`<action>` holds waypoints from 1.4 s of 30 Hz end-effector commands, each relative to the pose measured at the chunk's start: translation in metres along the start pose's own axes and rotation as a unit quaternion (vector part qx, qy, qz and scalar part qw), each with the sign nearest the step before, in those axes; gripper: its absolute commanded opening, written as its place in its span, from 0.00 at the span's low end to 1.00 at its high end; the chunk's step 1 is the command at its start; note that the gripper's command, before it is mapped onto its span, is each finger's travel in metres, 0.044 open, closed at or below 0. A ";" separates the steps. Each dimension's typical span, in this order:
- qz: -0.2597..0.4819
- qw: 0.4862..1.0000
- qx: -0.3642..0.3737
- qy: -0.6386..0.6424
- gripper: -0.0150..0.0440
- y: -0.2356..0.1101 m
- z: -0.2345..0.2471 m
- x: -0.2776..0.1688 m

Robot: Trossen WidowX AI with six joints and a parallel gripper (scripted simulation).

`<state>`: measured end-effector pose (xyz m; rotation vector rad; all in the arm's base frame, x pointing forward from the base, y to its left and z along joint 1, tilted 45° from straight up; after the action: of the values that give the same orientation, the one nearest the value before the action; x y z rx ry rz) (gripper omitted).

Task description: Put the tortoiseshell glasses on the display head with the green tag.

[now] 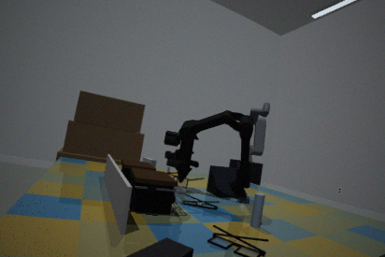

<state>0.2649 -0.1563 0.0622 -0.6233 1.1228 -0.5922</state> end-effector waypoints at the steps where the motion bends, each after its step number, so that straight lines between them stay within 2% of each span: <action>1: 0.004 1.000 0.000 0.004 0.25 0.005 -0.001 -0.001; 28: 0.006 1.000 0.000 0.003 0.25 0.025 -0.003 -0.004; 32: 0.002 1.000 0.000 0.000 0.43 0.022 -0.002 -0.003; 42: 0.002 1.000 0.000 0.000 0.44 0.020 -0.004 -0.003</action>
<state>0.2638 -0.1408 0.0478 -0.6182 1.1257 -0.5914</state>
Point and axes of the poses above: the point midway between the two fingers, 35 mm back from their tips, its own y axis out along the fingers, its own z axis across the jaws, x = y × z, the point moved 9 cm from there along -y, back along the fingers, and after that the axes turned 9 degrees about y, right-handed, at the moved point
